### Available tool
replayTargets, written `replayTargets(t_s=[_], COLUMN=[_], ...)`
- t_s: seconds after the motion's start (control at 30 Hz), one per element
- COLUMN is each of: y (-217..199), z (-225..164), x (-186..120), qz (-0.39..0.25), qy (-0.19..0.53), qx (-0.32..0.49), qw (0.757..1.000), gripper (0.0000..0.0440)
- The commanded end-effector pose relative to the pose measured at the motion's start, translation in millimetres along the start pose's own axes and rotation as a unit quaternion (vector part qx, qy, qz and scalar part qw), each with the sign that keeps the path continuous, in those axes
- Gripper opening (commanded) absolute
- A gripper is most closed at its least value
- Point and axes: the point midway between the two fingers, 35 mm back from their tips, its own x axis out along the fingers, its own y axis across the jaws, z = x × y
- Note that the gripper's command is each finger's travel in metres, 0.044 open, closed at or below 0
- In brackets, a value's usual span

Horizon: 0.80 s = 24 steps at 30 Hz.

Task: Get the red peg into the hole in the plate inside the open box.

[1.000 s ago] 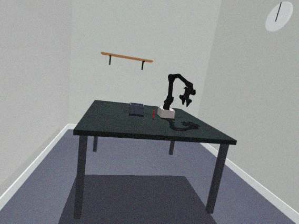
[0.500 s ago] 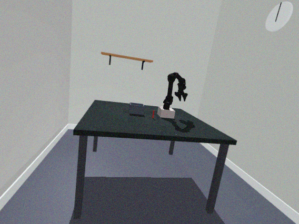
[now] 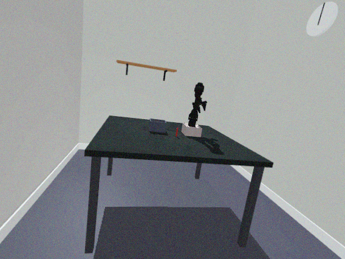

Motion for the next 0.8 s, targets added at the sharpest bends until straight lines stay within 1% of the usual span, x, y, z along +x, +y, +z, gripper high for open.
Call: replayTargets(t_s=[0.0,0.2,0.4,0.57,0.77], y=[7,28,58,89,130], z=[21,53,78,93,103], x=[-21,-50,-78,-99,-119], qz=[-0.036,-0.077,-0.104,-0.114,-0.112], qy=[-0.021,-0.066,-0.119,-0.166,-0.222], qx=[0.009,0.014,0.017,0.017,0.015], qw=[0.999,0.995,0.987,0.979,0.969], gripper=[0.044,0.044,0.044,0.044,0.044])
